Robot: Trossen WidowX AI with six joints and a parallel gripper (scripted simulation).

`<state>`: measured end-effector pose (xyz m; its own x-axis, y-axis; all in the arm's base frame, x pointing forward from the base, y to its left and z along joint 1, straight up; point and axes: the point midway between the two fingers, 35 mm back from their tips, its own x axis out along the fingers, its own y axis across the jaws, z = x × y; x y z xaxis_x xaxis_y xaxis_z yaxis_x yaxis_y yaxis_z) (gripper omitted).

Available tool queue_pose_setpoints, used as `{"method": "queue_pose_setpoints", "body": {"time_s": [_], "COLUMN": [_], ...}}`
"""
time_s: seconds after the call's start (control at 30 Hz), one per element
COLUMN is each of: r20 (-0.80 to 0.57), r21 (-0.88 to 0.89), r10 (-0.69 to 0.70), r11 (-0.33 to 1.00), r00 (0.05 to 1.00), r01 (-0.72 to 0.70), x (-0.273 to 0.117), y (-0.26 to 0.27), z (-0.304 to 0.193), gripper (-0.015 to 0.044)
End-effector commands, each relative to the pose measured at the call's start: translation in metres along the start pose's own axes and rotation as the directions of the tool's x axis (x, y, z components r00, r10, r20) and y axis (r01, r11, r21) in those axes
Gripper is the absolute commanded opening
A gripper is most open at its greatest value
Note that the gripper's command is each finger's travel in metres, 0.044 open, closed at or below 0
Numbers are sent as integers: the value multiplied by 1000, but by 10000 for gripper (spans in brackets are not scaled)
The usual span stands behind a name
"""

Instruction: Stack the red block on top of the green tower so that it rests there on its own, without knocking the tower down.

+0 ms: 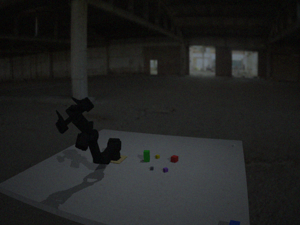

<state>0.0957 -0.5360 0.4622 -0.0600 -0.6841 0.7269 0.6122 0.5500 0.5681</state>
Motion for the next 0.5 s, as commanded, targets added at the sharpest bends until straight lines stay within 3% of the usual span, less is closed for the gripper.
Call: {"method": "queue_pose_setpoints", "body": {"time_s": [0.0, 0.17, 0.47], "r20": [3, 115, 381], "r21": [3, 96, 259], "r10": [2, 75, 313], "r11": [1000, 992, 867], "r00": [1000, 991, 870], "r01": [-2, -86, -425], "x": [0, 13, 8], "y": [1, 25, 120], "z": [2, 59, 209], "gripper": [426, 440, 440]}}
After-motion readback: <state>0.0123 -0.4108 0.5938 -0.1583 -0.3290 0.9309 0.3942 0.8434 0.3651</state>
